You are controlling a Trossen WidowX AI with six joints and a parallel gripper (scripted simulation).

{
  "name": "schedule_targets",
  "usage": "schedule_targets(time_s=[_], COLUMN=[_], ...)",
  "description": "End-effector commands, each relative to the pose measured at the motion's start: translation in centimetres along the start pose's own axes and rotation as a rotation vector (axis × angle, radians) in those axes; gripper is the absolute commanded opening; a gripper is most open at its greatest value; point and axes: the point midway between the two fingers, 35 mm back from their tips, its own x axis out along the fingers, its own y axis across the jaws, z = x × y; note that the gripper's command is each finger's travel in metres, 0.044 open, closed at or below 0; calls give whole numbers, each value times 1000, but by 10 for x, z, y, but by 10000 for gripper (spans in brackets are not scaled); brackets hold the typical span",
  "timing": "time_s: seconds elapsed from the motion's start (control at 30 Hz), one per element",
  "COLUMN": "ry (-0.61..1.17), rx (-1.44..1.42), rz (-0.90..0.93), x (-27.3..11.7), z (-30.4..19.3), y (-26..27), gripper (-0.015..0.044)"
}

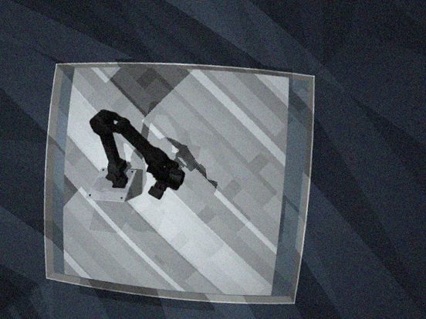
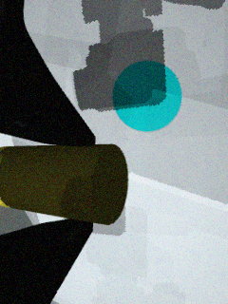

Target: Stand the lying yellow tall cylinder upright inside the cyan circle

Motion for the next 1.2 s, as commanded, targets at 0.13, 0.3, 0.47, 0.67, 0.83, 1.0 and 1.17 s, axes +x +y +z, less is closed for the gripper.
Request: schedule_targets(time_s=[0.13, 0.3, 0.47, 0.67, 0.83, 1.0, 1.17], ry=[-34, -54, -76, -102, -126, -150, -176], rx=[3, 5, 7, 10, 12, 16, 19], rz=[-44, -66, -87, -111, -130, -147, -164], x=[3, 5, 6, 7, 8, 9, 10], z=[-3, -3, -4, -4, -4, -5, -5], y=[-2, -2, -3, -3, -4, -4, -4], gripper=[105, 105, 105, 105, 105, 105, 105])
